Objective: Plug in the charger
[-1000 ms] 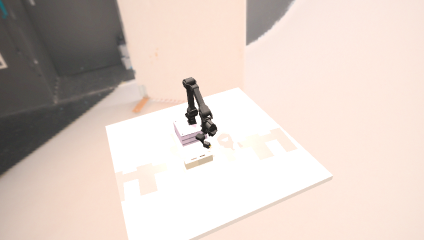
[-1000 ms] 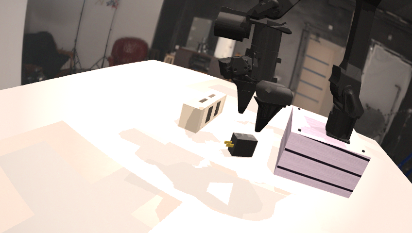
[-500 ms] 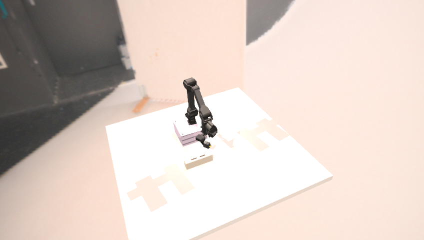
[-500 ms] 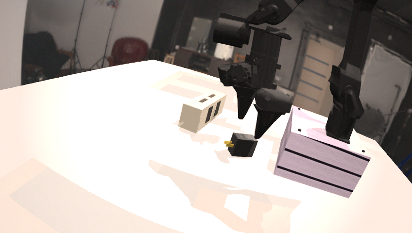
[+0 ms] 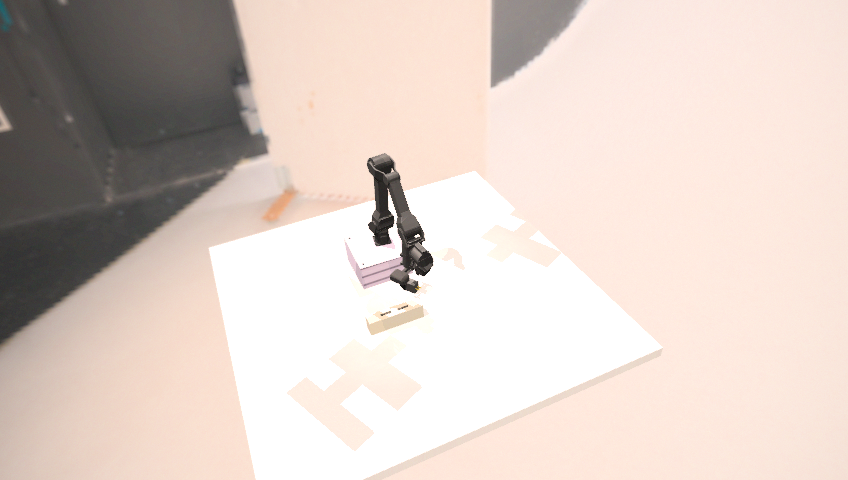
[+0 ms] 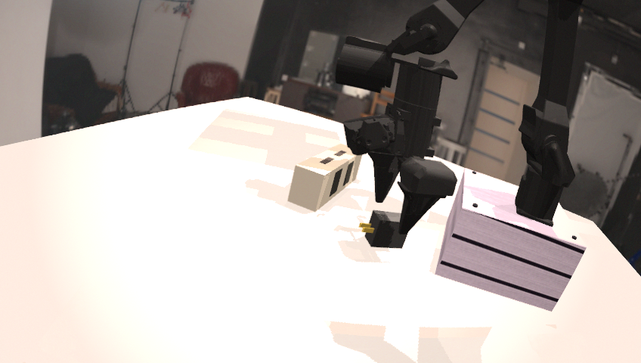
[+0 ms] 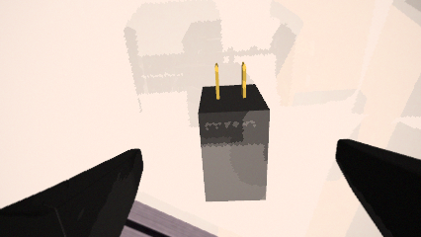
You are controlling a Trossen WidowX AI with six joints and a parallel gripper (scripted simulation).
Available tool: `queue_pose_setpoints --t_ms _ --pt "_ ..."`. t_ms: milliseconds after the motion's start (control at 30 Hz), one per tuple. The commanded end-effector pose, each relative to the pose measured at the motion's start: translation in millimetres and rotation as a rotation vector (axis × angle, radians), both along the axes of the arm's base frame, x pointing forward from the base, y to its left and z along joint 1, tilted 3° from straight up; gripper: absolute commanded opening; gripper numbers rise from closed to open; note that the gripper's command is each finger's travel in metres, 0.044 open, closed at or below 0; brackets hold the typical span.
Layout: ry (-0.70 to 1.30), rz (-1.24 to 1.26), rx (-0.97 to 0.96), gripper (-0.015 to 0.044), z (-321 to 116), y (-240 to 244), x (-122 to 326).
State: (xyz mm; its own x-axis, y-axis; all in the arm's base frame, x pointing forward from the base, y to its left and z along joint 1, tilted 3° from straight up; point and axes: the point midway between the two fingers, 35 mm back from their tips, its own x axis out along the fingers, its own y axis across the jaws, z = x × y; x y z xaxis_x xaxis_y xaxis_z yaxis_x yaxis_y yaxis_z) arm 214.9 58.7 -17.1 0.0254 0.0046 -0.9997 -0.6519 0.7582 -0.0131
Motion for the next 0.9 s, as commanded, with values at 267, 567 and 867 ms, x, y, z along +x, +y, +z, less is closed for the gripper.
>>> queue_pose_setpoints --t_ms 267,567,867 --pt "0.01 -0.005 -0.009 0.044 -22 -1 -3" --pt "0.01 -0.005 -0.009 0.044 -31 -1 -3" --pt "0.004 0.0 -0.001 0.0256 -28 1 0"
